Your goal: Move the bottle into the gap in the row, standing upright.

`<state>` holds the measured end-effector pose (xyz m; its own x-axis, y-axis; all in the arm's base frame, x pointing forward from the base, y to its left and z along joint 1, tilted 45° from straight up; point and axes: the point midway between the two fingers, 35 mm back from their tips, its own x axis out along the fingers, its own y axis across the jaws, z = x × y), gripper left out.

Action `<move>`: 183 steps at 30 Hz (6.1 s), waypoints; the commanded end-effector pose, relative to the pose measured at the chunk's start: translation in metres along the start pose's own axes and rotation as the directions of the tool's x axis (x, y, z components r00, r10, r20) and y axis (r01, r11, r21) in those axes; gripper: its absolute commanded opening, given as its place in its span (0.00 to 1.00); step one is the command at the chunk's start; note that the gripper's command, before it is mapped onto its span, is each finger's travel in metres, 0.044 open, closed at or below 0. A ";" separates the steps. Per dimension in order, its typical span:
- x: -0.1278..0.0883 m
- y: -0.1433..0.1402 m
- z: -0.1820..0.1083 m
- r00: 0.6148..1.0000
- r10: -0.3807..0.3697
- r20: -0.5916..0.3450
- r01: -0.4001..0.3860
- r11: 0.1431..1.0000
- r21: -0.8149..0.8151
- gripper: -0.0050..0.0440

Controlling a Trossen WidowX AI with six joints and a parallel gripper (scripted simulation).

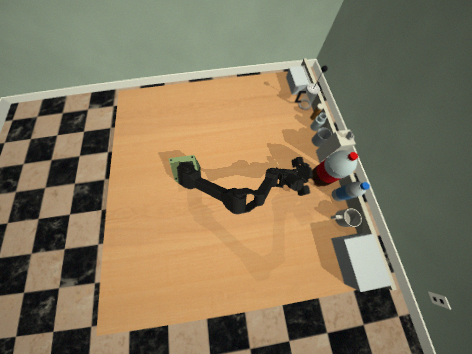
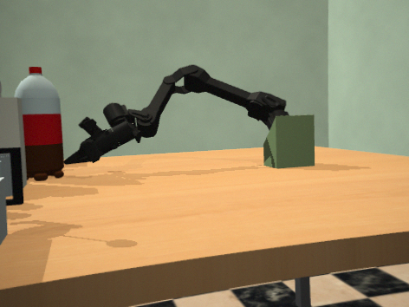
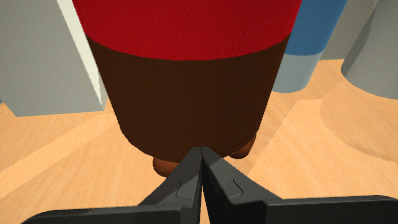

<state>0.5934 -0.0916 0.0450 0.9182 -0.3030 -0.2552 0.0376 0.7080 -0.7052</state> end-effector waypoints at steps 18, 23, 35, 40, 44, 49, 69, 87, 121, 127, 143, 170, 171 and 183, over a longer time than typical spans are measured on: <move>0.005 -0.005 0.012 1.000 -0.011 0.018 0.011 1.000 0.007 0.00; 0.006 -0.004 0.012 1.000 -0.011 0.018 0.011 1.000 0.007 0.00; 0.008 -0.004 0.013 1.000 -0.011 0.018 0.011 1.000 0.007 0.00; 0.009 -0.004 0.014 1.000 -0.011 0.018 0.011 1.000 0.007 0.00; 0.010 -0.004 0.014 1.000 -0.011 0.018 0.011 1.000 0.007 0.00; 0.015 -0.004 0.017 1.000 -0.011 0.019 0.011 1.000 0.007 0.00; 0.019 -0.004 0.018 1.000 -0.012 0.018 0.011 1.000 0.008 0.00; 0.022 -0.004 0.020 1.000 -0.012 0.019 0.011 1.000 0.008 0.00; 0.028 -0.004 0.023 1.000 -0.012 0.019 0.012 1.000 0.008 0.00; 0.030 -0.004 0.024 1.000 -0.012 0.019 0.012 1.000 0.008 0.00; 0.030 -0.009 0.027 1.000 -0.018 0.024 0.018 1.000 0.008 0.00; -0.004 -0.013 0.011 1.000 -0.018 0.025 0.018 1.000 0.008 0.00; -0.005 -0.013 0.011 1.000 -0.018 0.025 0.018 1.000 0.008 0.00; -0.020 -0.013 0.003 1.000 -0.018 0.024 0.018 1.000 0.007 0.00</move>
<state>0.5796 -0.0911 0.0440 0.9193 -0.2984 -0.2566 0.0349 0.7113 -0.7021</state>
